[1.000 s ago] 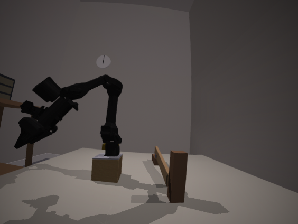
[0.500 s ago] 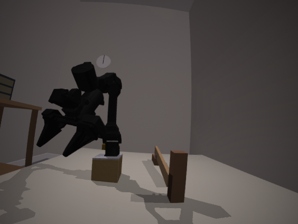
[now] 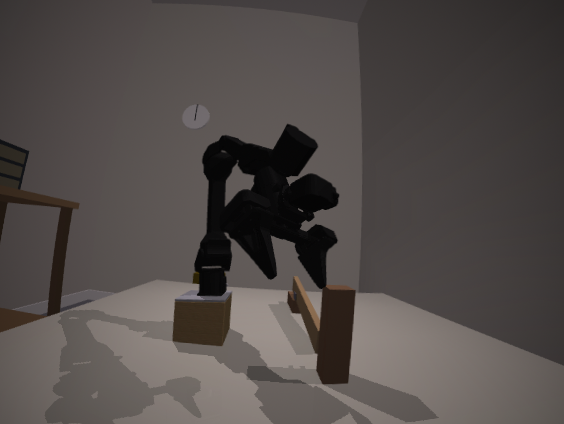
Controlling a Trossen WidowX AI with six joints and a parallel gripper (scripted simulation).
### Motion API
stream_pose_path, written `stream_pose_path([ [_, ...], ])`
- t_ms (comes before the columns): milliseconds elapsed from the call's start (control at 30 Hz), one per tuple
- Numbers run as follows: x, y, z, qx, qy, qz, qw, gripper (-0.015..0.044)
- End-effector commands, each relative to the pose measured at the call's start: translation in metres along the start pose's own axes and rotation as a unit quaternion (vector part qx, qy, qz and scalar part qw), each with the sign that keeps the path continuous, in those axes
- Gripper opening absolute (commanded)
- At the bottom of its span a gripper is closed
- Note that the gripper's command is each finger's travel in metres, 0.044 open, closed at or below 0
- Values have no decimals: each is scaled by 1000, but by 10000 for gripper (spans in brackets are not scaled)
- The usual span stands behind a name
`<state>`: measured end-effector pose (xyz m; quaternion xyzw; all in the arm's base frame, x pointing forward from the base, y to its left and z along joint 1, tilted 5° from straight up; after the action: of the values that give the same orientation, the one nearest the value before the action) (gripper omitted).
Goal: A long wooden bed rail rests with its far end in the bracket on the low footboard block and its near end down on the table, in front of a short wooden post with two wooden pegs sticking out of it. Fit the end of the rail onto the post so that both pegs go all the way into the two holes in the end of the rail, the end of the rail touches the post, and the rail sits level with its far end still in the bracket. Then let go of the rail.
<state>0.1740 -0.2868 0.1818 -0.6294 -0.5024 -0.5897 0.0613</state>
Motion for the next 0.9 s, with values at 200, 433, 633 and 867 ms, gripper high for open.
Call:
stream_pose_path([
  [200,19,35,112,246,90,-72,962,440],
  [433,31,21,180,411,162,-79,893,440],
  [633,35,-4,217,556,205,-60,804,440],
  [867,50,-61,275,775,281,-41,564,440],
])
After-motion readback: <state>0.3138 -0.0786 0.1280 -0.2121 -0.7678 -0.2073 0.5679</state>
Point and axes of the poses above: the point midway between the two fingers, 35 mm back from their tips, its own x axis back along the fingers, its own z axis across the jaws, y = z × x, the point moved 8 cm from there along x, back along the fingers, and after that the axes turned 6 degrees about x, right-handed, at the moved point
